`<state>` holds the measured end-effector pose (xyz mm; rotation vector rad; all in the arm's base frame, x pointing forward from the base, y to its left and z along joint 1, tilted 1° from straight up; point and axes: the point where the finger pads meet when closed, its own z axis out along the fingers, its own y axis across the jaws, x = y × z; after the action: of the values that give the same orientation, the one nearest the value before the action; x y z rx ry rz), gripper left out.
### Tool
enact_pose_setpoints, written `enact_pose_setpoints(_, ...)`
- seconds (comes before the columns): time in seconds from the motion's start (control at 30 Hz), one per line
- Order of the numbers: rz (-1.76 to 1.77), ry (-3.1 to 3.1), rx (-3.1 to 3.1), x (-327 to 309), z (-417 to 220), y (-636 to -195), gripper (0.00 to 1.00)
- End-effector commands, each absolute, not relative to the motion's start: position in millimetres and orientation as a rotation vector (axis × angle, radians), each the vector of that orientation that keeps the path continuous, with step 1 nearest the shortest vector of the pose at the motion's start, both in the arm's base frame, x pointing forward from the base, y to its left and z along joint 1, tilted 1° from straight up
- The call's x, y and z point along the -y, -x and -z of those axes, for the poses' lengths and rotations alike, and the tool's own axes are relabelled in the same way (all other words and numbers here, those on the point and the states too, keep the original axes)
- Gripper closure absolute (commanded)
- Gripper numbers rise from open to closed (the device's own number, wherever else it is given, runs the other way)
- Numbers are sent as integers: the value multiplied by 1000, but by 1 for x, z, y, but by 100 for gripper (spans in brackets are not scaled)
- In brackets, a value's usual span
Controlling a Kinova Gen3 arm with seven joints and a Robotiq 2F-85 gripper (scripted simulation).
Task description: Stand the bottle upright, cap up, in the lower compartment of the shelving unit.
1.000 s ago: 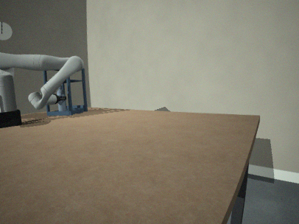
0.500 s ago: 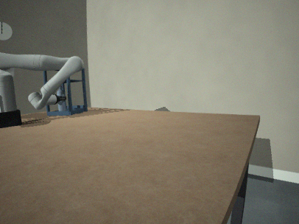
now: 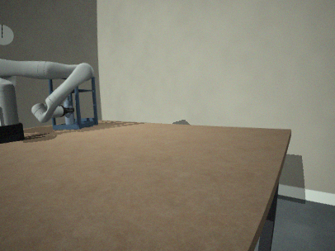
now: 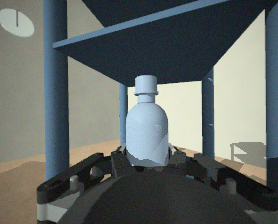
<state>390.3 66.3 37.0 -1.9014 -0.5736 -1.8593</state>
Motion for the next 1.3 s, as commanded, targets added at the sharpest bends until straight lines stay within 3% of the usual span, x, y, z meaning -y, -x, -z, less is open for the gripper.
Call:
enact_pose_setpoints(0.0, 1860, 1900, 574, -66, -38, -390, 100)
enact_pose_setpoints(0.1, 1860, 1900, 574, -66, -38, -390, 100)
enact_pose_setpoints(0.13, 1860, 1900, 574, -66, -38, -390, 85)
enact_pose_setpoints(0.2, 1860, 1900, 574, -66, -38, -390, 85)
enact_pose_setpoints(0.23, 1860, 1900, 574, -66, -38, -390, 70)
enact_pose_setpoints(0.3, 1860, 1900, 574, -66, -38, -390, 70)
enact_pose_setpoints(0.33, 1860, 1900, 574, -66, -38, -390, 55)
enact_pose_setpoints(0.4, 1860, 1900, 574, -66, -38, -390, 55)
enact_pose_setpoints(0.43, 1860, 1900, 574, -66, -38, -390, 39)
enact_pose_setpoints(0.57, 1860, 1900, 574, -66, -38, -390, 39)
enact_pose_setpoints(0.6, 1860, 1900, 574, -66, -38, -390, 24)
enact_pose_setpoints(1.27, 1860, 1900, 574, -66, -38, -390, 24)
